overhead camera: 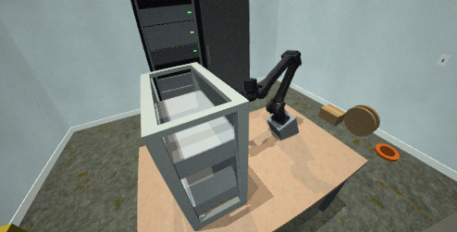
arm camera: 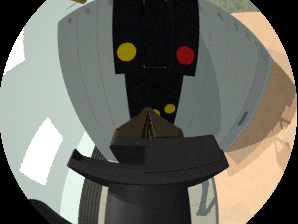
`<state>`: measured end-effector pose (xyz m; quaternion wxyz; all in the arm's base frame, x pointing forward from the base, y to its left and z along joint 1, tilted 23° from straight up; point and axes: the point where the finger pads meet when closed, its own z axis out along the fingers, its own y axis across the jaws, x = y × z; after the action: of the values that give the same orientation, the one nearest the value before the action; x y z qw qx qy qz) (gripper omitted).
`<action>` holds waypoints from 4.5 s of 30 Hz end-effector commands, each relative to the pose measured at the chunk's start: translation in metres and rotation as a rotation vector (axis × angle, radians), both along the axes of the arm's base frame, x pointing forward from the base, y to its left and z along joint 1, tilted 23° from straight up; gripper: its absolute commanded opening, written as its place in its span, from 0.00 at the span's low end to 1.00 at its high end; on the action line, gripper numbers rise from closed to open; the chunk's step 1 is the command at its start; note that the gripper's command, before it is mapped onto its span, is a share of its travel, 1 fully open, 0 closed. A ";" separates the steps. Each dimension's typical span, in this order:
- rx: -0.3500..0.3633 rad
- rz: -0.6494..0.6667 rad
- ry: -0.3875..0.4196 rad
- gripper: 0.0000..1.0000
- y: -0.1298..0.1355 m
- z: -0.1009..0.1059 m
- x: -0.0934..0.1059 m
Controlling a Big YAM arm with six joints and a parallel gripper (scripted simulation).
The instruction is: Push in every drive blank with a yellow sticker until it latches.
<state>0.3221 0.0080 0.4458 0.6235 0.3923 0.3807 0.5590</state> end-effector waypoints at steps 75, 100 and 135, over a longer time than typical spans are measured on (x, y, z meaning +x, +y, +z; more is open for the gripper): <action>-0.004 -0.003 0.020 0.00 0.005 -0.040 -0.066; 0.013 -0.011 -0.038 0.00 -0.023 -0.003 -0.086; -0.029 -0.012 -0.021 0.00 -0.088 0.016 -0.100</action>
<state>0.2299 -0.0769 0.4277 0.6265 0.3939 0.3962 0.5434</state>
